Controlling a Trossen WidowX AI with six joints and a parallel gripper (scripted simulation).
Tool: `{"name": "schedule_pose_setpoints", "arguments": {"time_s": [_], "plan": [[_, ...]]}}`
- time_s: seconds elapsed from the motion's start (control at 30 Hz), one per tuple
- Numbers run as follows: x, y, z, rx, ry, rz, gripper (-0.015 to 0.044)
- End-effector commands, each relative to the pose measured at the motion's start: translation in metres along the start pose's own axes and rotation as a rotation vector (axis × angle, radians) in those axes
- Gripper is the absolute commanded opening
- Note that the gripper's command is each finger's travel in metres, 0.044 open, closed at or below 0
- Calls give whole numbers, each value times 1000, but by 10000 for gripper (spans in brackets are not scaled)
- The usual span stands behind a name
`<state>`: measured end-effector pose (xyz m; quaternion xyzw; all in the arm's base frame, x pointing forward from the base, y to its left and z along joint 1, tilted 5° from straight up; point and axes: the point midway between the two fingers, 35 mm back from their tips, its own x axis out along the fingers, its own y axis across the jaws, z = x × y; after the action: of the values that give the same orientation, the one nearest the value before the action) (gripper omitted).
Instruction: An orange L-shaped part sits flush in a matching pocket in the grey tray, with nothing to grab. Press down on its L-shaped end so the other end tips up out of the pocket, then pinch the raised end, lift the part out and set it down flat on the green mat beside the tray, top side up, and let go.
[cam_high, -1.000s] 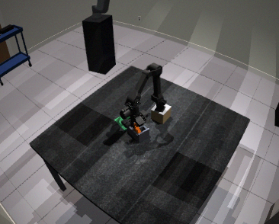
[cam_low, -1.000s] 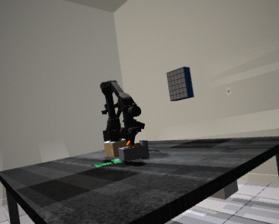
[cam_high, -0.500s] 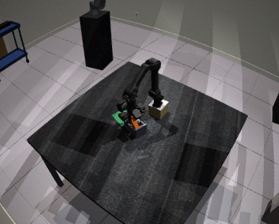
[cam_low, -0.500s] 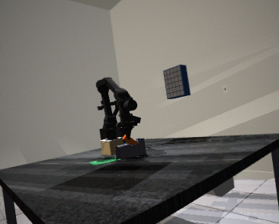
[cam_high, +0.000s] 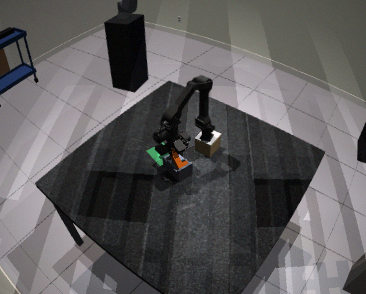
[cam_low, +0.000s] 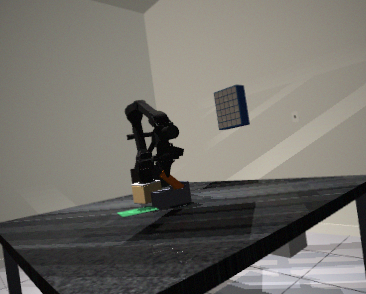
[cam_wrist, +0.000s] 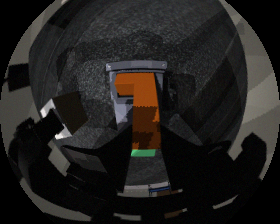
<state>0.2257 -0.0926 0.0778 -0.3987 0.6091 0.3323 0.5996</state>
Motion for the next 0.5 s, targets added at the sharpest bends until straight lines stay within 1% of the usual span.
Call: {"name": "schedule_pose_setpoints", "arguments": {"time_s": [0.0, 0.47], "plan": [[-10, -2, 1, 3, -9, -12, 0], [-32, -2, 1, 3, -9, -12, 0]]}}
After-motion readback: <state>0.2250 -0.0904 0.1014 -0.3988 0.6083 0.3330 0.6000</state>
